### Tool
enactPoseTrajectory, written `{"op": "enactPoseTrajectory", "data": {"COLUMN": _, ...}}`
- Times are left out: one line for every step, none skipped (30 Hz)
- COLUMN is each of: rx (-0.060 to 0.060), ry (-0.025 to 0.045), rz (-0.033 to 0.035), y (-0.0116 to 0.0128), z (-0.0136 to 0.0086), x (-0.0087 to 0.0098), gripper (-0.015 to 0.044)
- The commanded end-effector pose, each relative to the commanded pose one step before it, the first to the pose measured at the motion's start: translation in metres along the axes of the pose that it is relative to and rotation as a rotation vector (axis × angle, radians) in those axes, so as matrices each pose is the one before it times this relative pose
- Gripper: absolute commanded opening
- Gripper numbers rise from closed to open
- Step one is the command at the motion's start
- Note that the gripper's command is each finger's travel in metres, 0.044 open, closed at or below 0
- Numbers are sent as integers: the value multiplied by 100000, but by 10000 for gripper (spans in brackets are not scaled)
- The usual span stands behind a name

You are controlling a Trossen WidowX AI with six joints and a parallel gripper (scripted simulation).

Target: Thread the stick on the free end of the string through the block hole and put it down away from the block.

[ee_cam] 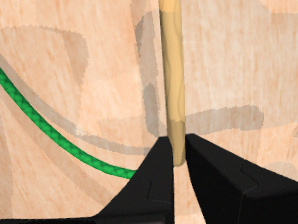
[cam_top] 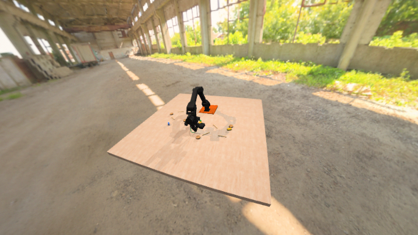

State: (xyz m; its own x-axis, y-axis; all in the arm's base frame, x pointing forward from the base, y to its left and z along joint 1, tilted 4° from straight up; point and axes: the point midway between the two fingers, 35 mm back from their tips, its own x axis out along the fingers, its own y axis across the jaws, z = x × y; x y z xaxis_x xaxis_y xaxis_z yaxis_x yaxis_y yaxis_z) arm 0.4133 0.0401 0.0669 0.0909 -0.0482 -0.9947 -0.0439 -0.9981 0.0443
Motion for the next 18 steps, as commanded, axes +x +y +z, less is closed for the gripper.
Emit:
{"op": "enactPoseTrajectory", "data": {"rx": -1540, "ry": 145, "rz": -64, "y": 14, "z": 399, "x": -2, "gripper": 0}}
{"op": "enactPoseTrajectory", "data": {"rx": -266, "ry": -8, "rz": 1, "y": 8, "z": 118, "x": 1, "gripper": 0}}
{"op": "enactPoseTrajectory", "data": {"rx": -266, "ry": -8, "rz": 1, "y": 8, "z": 118, "x": 1, "gripper": 0}}
{"op": "enactPoseTrajectory", "data": {"rx": -266, "ry": -8, "rz": 0, "y": 8, "z": 119, "x": 2, "gripper": 0}}
{"op": "enactPoseTrajectory", "data": {"rx": -266, "ry": -8, "rz": 0, "y": 8, "z": 119, "x": 2, "gripper": 0}}
{"op": "enactPoseTrajectory", "data": {"rx": -266, "ry": -8, "rz": 0, "y": 8, "z": 120, "x": 2, "gripper": 0}}
{"op": "enactPoseTrajectory", "data": {"rx": -266, "ry": -8, "rz": 0, "y": 7, "z": 120, "x": 3, "gripper": 0}}
{"op": "enactPoseTrajectory", "data": {"rx": -266, "ry": -8, "rz": 0, "y": 7, "z": 121, "x": 3, "gripper": 0}}
{"op": "enactPoseTrajectory", "data": {"rx": -266, "ry": -8, "rz": 0, "y": 7, "z": 121, "x": 4, "gripper": 0}}
{"op": "enactPoseTrajectory", "data": {"rx": -266, "ry": -8, "rz": 0, "y": 7, "z": 122, "x": 4, "gripper": 0}}
{"op": "enactPoseTrajectory", "data": {"rx": -266, "ry": -8, "rz": 0, "y": 6, "z": 122, "x": 4, "gripper": 0}}
{"op": "enactPoseTrajectory", "data": {"rx": -266, "ry": -8, "rz": 0, "y": 6, "z": 123, "x": 5, "gripper": 0}}
{"op": "enactPoseTrajectory", "data": {"rx": -266, "ry": -8, "rz": 0, "y": 6, "z": 123, "x": 5, "gripper": 0}}
{"op": "enactPoseTrajectory", "data": {"rx": -266, "ry": -8, "rz": 0, "y": 6, "z": 124, "x": 6, "gripper": 0}}
{"op": "enactPoseTrajectory", "data": {"rx": -266, "ry": -8, "rz": 0, "y": 5, "z": 124, "x": 6, "gripper": 0}}
{"op": "enactPoseTrajectory", "data": {"rx": -266, "ry": -9, "rz": 0, "y": 5, "z": 124, "x": 6, "gripper": 0}}
{"op": "enactPoseTrajectory", "data": {"rx": -266, "ry": -9, "rz": 0, "y": 5, "z": 125, "x": 7, "gripper": 0}}
{"op": "enactPoseTrajectory", "data": {"rx": -266, "ry": -9, "rz": 0, "y": 5, "z": 125, "x": 7, "gripper": 0}}
